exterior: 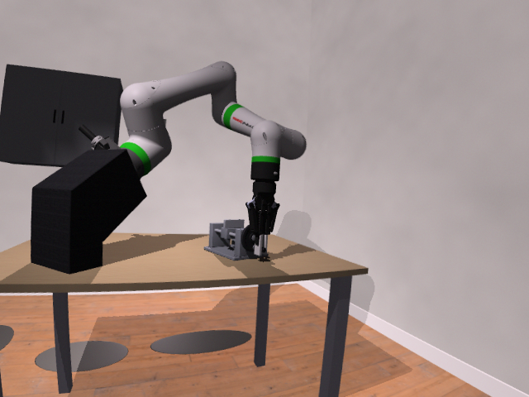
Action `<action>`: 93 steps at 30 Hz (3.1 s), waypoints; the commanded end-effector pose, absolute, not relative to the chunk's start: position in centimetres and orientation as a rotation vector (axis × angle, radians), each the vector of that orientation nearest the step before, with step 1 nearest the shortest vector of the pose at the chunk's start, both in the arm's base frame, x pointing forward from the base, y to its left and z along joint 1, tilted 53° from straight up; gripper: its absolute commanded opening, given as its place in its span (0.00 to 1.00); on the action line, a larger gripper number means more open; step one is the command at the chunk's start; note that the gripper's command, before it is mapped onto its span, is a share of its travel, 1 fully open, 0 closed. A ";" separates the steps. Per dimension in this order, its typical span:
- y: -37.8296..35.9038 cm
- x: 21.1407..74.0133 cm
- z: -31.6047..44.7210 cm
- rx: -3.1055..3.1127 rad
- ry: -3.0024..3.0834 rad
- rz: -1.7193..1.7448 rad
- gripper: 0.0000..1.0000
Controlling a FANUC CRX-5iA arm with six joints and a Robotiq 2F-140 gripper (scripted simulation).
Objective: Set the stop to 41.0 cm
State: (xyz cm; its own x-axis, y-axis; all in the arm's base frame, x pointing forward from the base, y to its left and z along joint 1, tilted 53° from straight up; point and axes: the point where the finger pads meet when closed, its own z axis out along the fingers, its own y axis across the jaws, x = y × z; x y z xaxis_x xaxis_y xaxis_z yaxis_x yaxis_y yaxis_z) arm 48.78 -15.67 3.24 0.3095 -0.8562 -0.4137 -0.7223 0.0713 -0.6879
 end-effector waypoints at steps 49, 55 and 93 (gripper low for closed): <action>-19.0 44.0 6.6 -1.680 1.445 -0.188 0.04; -19.0 45.1 7.4 -1.680 1.445 -0.188 0.04; -15.9 49.2 3.9 -1.680 1.445 -0.188 0.04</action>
State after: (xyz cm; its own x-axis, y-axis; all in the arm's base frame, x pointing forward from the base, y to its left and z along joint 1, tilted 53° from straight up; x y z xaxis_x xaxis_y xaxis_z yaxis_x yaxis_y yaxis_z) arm 49.38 -16.09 4.56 0.3094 -0.8563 -0.4136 -0.7219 0.0715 -0.6883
